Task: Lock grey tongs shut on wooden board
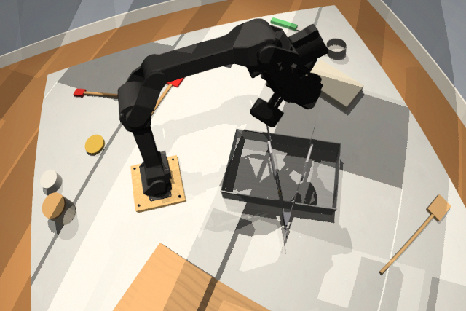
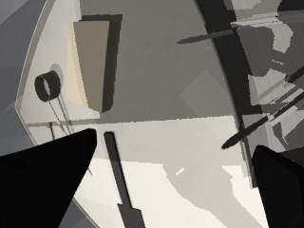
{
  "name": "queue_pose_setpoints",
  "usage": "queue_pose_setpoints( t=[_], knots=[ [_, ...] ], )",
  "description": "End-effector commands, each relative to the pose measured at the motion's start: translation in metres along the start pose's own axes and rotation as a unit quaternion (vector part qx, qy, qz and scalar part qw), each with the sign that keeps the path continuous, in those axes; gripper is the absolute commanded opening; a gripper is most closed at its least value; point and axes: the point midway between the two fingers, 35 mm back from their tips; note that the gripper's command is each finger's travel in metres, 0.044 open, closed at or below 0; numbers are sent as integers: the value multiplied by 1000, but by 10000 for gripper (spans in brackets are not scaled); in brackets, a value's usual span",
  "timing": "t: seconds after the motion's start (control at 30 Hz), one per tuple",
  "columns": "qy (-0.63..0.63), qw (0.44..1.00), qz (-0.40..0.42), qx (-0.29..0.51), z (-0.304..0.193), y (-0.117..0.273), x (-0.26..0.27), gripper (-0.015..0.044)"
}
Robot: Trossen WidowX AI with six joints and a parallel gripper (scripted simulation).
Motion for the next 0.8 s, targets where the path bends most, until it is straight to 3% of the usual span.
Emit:
queue_pose_setpoints(
  t=[0.0, 0.23, 0.77],
  knots=[
    [-200, 976, -82, -29, 51, -23, -49, 440],
    [-463, 864, -177, -88, 105, -40, -128, 440],
    [-469, 860, -181, -90, 103, -38, -137, 440]
  ],
)
Point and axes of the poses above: the point midway between the two fingers, 35 mm back from their tips, its own y axis back along the fingers, its own x axis across the jaws, z = x × y, and after that the axes turned 3 degrees about -y, right-handed
